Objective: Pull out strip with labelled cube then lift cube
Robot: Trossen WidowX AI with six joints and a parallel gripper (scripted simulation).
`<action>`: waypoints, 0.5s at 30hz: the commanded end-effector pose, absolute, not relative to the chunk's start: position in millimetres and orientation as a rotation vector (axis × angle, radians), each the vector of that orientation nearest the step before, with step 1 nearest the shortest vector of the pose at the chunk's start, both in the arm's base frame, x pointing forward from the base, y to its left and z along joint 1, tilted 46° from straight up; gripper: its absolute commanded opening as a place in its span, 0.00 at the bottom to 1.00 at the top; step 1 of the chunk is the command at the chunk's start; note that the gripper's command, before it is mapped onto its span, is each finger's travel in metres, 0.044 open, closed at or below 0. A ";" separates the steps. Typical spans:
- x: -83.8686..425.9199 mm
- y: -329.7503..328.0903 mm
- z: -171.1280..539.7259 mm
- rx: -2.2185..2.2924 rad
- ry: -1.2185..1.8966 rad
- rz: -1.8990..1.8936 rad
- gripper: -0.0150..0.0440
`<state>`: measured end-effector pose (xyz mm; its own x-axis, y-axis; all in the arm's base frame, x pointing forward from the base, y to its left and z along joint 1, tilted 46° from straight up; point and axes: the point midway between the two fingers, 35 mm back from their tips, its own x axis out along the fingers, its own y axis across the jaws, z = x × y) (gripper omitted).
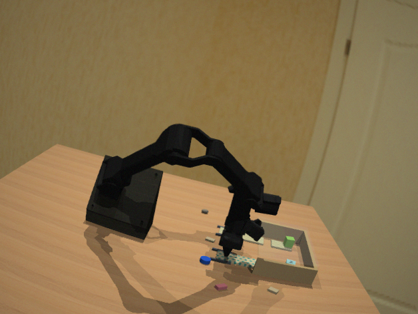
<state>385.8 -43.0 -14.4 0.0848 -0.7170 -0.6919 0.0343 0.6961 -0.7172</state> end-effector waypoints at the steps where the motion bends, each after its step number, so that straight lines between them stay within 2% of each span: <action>1: 375.9 -46.6 -18.2 -0.621 1.399 -0.624 0.25; 15: 354.1 -48.1 -20.3 -0.621 1.400 -0.624 0.25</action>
